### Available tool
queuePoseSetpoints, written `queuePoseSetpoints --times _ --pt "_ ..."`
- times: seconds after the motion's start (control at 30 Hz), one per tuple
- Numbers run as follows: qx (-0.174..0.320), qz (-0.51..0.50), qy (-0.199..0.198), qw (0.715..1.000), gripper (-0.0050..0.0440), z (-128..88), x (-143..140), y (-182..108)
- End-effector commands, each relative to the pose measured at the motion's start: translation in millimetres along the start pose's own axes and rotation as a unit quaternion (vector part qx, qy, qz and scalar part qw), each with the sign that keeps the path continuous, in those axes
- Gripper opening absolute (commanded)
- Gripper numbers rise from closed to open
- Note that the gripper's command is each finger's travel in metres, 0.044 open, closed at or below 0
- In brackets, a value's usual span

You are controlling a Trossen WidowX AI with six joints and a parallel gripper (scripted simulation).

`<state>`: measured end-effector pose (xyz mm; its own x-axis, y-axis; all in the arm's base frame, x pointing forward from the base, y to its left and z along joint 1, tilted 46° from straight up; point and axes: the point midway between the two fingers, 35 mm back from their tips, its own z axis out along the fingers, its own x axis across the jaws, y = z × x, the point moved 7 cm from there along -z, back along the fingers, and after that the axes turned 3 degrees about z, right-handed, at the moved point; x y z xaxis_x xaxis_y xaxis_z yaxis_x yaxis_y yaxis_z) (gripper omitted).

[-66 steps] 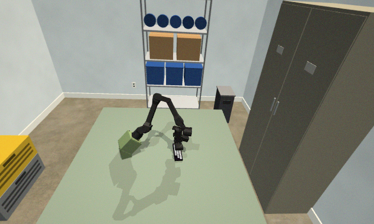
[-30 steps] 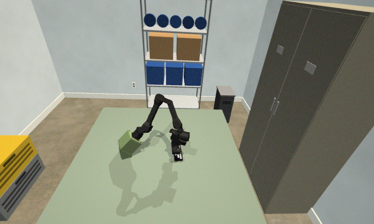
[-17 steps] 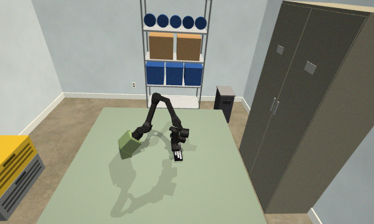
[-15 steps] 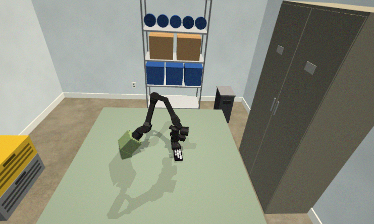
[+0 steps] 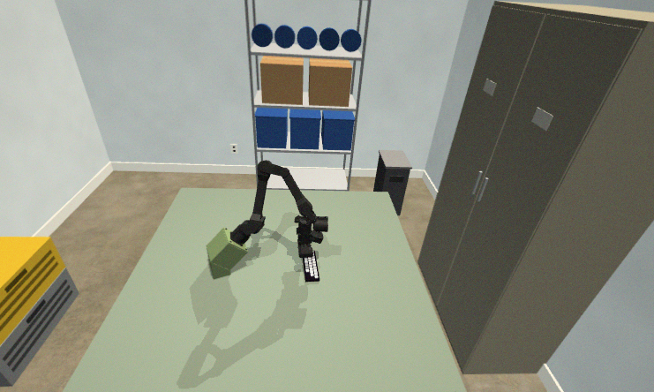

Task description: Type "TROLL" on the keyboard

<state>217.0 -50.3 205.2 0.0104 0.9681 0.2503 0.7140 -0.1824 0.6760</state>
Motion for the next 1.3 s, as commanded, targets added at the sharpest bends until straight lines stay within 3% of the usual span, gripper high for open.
queuePoseSetpoints --times 0.0,0.23,1.27 --pt "-0.001 -0.002 -0.002 1.000 0.0000 -2 12 7" --pt "-0.003 -0.001 -0.001 1.000 0.0000 -6 42 25" --pt "-0.003 -0.001 -0.001 1.000 0.0000 27 42 26"
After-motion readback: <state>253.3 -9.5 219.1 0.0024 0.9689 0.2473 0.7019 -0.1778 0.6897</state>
